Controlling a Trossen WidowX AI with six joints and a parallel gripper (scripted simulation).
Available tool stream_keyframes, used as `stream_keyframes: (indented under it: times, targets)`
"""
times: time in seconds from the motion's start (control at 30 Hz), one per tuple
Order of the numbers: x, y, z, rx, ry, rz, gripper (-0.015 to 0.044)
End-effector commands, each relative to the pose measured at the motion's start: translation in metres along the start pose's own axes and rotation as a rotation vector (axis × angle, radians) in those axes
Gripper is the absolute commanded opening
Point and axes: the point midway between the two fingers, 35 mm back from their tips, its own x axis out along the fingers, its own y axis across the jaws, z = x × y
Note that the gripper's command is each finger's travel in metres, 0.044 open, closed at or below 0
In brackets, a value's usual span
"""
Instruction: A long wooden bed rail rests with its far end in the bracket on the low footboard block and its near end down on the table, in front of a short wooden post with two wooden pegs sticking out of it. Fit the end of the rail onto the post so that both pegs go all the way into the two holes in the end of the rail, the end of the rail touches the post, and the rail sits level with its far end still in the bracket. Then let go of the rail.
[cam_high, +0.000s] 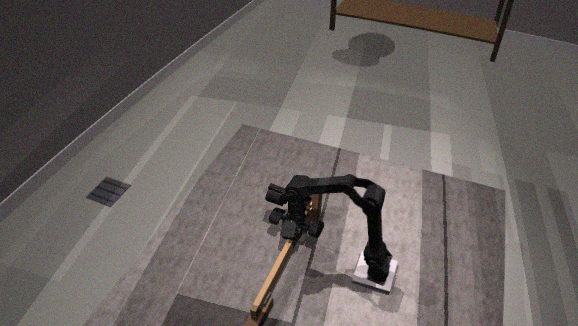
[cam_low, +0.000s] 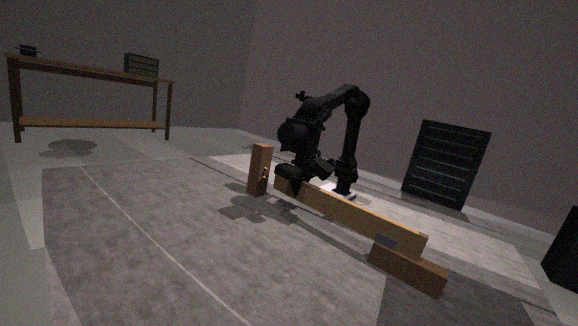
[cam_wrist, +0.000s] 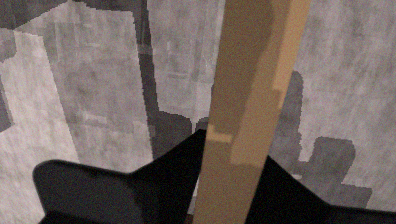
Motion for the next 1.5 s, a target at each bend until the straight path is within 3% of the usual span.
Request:
stream_keyframes:
  times: [0.0, 1.47]
  targets:
    - [-0.0009, 0.0000, 0.0001, 0.001, -0.001, -0.005, 0.0000]
    - [-0.0034, 0.0011, 0.0001, 0.001, -0.001, -0.005, 0.0000]
